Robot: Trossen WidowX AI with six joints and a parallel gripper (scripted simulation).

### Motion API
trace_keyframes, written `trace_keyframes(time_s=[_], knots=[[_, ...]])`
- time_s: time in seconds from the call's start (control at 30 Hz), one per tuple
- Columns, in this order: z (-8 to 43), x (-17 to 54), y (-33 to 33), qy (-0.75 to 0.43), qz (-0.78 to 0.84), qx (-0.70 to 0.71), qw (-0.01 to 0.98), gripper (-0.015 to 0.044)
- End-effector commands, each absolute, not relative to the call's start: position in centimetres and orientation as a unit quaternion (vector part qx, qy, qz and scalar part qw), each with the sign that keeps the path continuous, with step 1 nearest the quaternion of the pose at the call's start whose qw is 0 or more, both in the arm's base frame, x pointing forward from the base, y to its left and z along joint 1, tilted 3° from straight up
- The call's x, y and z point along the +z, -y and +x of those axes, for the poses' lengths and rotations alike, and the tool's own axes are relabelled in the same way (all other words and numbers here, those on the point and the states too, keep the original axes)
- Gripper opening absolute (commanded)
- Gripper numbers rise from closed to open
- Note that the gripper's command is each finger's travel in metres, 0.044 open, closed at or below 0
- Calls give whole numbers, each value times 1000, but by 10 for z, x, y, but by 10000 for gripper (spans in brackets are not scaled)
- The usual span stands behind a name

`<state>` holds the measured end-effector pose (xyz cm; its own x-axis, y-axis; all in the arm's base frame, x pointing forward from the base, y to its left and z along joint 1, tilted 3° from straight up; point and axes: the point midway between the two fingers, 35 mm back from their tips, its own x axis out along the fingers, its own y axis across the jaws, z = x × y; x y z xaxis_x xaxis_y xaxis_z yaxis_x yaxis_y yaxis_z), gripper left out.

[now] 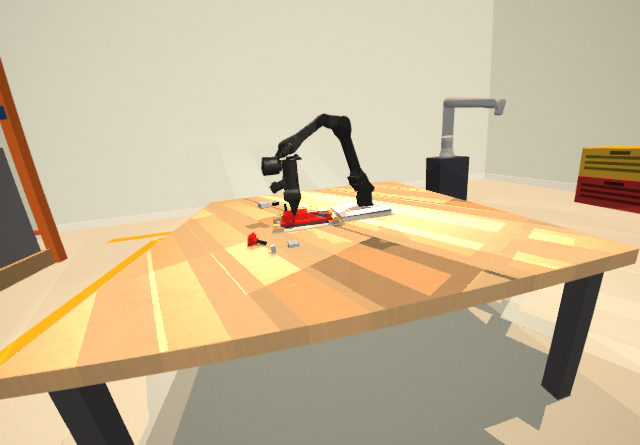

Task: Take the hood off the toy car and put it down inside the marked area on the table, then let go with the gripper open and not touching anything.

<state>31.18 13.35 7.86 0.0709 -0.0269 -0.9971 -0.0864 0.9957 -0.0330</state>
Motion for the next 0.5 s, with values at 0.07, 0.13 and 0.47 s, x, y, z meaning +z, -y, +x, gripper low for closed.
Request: trace_keyframes(time_s=[0.07,0.13,0.47], knots=[[310,72,-133,-685,-44,22,726,440],[310,71,-133,-685,-44,22,726,440],[310,66,-133,-685,-44,22,726,440]])
